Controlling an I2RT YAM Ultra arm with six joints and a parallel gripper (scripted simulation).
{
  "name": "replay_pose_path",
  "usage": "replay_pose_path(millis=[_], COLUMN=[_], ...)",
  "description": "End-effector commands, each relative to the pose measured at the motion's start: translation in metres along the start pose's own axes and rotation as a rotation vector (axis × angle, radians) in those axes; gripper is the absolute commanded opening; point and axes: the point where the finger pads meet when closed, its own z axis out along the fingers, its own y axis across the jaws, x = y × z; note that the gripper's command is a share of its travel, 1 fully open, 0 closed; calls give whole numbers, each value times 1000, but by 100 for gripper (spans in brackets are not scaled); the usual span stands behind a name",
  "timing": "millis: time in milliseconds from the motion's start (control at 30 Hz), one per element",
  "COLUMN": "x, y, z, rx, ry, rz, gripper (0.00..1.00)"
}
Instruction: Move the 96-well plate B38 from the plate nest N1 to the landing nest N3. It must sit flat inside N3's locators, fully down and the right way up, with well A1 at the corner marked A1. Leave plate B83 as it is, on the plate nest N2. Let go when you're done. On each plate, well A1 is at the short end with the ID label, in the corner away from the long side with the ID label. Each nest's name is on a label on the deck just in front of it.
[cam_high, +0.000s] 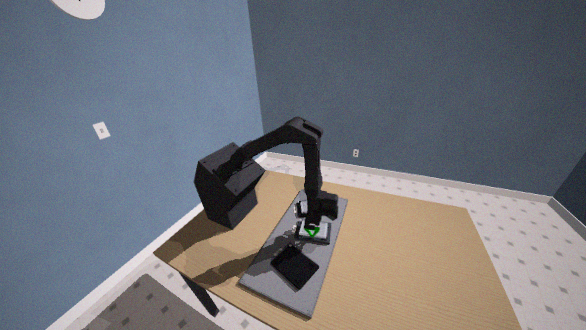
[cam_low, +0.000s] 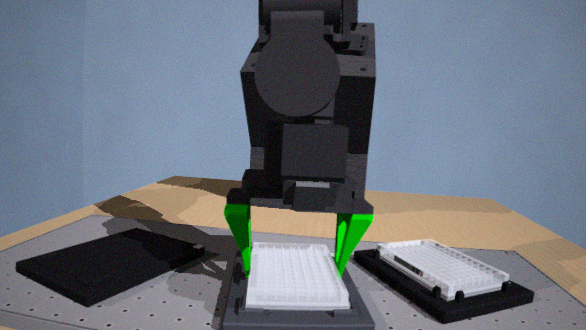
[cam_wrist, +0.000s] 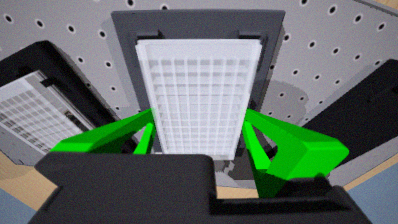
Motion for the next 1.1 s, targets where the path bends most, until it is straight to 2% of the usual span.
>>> replay_pose_path(millis=[0, 433, 467, 1067], x=[-4, -4, -4, -4], y=[-1, -1, -1, -1], z=[-2, 0, 0, 0], rx=[1, 1, 1, 1], ry=[-12, -12, -12, -12], rz=[0, 0, 0, 0], gripper=[0, 0, 100, 100])
